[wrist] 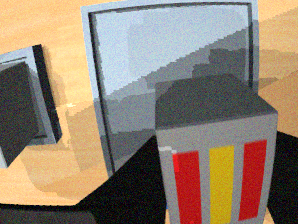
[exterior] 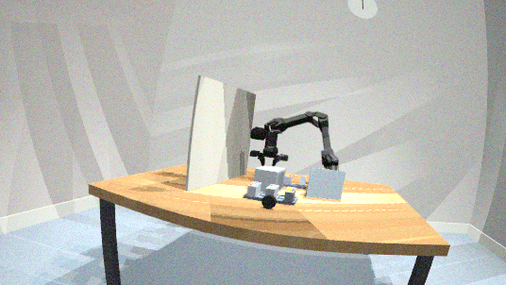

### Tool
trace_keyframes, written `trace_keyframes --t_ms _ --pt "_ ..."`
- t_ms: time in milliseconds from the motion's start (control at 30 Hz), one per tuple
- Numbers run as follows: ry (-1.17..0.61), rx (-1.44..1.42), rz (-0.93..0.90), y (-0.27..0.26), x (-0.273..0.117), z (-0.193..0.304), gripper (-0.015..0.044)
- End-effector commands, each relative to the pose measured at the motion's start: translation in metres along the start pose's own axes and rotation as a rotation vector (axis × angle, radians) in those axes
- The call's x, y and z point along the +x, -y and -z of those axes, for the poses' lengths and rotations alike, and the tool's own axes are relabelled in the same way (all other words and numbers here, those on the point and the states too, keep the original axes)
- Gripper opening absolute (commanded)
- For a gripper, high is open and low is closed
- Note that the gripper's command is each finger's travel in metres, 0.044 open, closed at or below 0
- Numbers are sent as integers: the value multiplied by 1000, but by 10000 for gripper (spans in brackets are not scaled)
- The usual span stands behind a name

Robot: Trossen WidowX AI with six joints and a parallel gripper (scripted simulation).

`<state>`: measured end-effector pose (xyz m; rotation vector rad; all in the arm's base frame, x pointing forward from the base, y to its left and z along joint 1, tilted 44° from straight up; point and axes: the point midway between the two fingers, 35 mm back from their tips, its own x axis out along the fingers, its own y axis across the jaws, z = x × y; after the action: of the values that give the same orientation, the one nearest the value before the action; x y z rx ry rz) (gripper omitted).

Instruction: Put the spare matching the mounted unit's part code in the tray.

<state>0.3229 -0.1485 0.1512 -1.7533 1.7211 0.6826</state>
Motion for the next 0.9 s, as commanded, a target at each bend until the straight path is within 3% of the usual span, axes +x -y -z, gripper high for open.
trace_keyframes --t_ms 0,867 --pt "4 -4 -1 -1 4 -1 0" --pt "2 -3 -1 -6 26 1 0"
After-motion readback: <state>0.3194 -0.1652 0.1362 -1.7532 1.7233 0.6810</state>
